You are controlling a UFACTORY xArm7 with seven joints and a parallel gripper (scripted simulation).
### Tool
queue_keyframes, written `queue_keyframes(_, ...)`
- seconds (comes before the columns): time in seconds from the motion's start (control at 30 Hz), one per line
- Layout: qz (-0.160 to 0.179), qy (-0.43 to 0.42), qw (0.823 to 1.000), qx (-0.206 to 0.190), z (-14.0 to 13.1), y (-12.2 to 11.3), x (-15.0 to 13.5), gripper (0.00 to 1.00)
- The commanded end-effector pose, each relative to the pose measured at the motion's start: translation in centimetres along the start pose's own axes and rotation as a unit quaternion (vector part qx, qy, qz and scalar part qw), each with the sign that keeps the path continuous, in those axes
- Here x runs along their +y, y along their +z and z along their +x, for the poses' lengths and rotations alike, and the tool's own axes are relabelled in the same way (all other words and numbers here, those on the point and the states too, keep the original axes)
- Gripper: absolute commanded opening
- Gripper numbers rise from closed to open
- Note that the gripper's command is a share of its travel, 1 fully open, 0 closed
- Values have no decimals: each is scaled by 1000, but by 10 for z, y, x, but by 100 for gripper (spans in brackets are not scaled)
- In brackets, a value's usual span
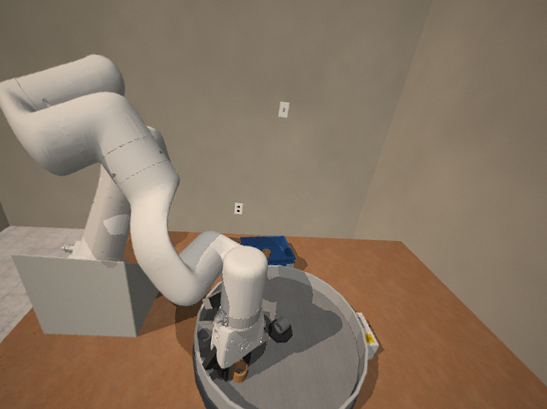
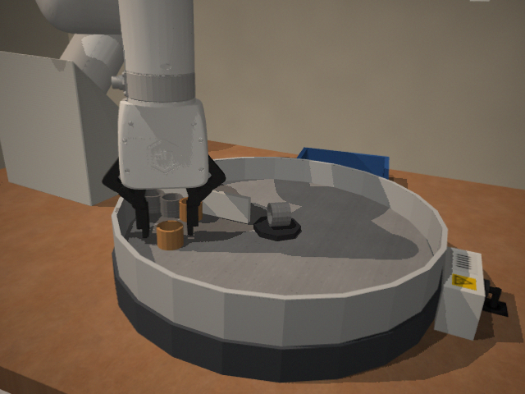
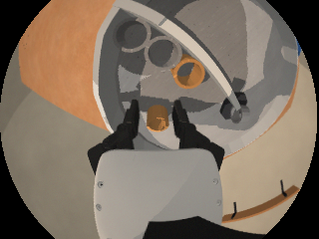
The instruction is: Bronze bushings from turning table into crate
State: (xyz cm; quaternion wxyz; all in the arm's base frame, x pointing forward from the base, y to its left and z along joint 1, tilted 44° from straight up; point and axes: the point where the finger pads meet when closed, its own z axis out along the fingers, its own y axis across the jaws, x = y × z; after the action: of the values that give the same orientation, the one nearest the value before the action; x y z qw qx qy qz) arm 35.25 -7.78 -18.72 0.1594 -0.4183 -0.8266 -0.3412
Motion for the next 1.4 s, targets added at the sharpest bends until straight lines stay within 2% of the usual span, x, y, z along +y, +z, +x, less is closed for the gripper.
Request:
queue_keyframes(0.0,0,0,1000,-2,-2,-2,0,54)
queue_keyframes(0.2,0,0,1000,-2,-2,-2,0,54)
queue_keyframes(0.23,0,0,1000,-2,-2,-2,0,0)
queue_keyframes(1.37,0,0,1000,-2,-2,-2,0,0)
